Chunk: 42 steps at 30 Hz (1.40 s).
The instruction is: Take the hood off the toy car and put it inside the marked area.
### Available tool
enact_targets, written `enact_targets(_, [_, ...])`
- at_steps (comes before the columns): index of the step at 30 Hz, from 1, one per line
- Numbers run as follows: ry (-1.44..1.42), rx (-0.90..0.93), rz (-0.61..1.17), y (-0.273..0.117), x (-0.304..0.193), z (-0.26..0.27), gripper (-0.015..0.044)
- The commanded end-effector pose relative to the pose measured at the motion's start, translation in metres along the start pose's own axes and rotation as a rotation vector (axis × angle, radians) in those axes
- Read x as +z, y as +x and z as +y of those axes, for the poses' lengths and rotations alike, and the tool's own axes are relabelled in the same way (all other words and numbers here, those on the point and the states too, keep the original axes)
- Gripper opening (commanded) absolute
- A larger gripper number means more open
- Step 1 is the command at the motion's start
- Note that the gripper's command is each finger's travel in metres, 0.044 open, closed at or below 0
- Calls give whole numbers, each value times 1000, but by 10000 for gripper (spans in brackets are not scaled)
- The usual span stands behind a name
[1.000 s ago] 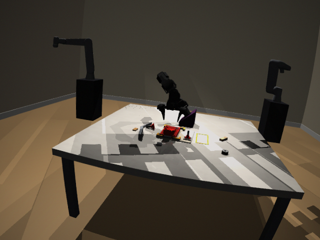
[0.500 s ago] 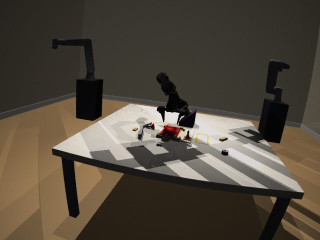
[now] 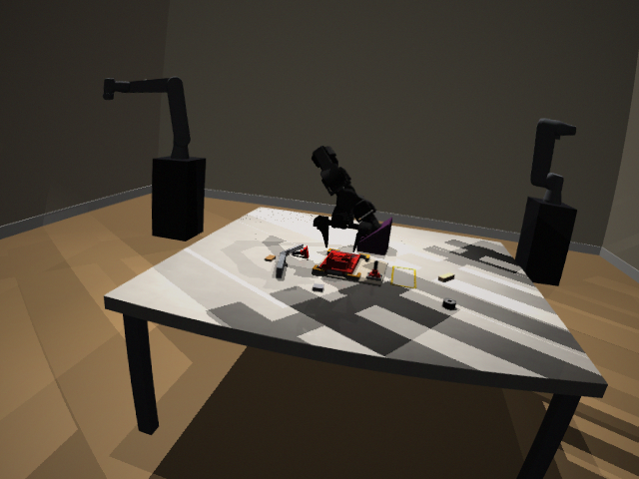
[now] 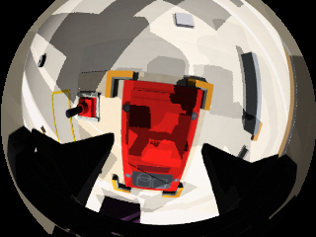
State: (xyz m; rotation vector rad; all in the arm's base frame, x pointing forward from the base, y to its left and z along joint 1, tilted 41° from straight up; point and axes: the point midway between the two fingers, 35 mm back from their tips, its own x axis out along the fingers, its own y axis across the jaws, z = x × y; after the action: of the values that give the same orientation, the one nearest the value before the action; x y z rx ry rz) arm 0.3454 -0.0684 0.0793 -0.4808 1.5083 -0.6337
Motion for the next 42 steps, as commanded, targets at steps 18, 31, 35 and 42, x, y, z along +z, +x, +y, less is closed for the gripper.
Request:
enact_targets(18, [-11, -6, 4, 21, -2, 1, 440])
enact_targets(31, [-11, -7, 4, 27, -2, 1, 440])
enact_targets(35, [-11, -7, 4, 29, -2, 1, 440])
enact_targets(42, [-11, -7, 4, 32, -2, 1, 440])
